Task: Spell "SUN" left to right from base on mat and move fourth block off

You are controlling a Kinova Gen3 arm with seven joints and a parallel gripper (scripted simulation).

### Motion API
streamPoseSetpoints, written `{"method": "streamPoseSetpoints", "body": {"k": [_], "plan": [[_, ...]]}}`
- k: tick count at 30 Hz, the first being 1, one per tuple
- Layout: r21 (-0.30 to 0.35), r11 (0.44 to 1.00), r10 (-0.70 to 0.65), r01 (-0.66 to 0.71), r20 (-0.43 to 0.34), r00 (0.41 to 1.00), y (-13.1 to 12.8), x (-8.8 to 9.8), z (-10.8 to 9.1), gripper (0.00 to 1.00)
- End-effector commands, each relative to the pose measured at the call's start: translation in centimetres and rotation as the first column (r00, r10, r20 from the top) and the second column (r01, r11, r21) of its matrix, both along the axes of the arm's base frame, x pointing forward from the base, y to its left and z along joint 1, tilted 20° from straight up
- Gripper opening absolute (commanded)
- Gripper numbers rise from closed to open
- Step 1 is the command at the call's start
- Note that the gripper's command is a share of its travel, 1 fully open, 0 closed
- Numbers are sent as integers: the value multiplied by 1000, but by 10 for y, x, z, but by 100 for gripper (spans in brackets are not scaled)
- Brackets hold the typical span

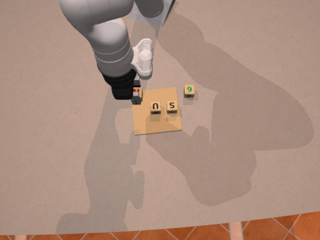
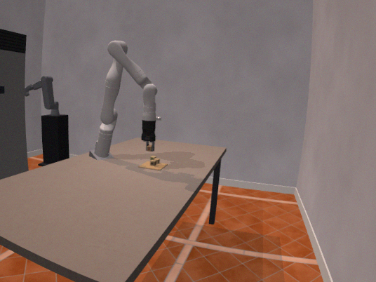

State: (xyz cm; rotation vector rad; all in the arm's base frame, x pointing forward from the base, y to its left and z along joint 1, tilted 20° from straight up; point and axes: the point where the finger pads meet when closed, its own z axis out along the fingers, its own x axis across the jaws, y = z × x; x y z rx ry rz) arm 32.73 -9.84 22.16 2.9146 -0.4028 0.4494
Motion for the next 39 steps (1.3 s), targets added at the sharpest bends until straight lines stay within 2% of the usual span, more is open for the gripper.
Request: {"method": "streamPoseSetpoints", "body": {"k": [1, 31, 39], "plan": [[-5, 1000, 16, -16, -3, 1000, 1, 1, 0, 57], [-15, 999, 50, -51, -10, 999, 1, 1, 0, 57], [-14, 999, 51, -51, -11, 999, 0, 3, -7, 57]]}}
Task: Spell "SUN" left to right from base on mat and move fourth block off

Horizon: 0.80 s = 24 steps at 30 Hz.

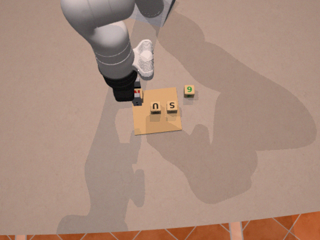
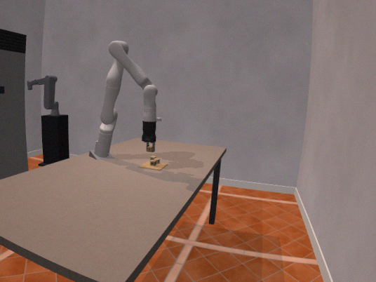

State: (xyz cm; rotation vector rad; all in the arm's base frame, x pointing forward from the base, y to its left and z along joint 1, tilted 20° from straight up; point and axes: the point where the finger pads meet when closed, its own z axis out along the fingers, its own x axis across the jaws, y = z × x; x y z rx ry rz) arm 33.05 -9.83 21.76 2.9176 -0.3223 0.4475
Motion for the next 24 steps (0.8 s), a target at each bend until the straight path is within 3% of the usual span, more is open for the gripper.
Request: {"method": "streamPoseSetpoints", "body": {"k": [1, 14, 24], "plan": [[0, 1000, -1, 1, -4, 1000, -1, 1, -5, 57], [0, 1000, -1, 1, -4, 1000, -14, 16, -58, 57], [0, 1000, -1, 1, -4, 1000, -20, 23, -82, 57]]}}
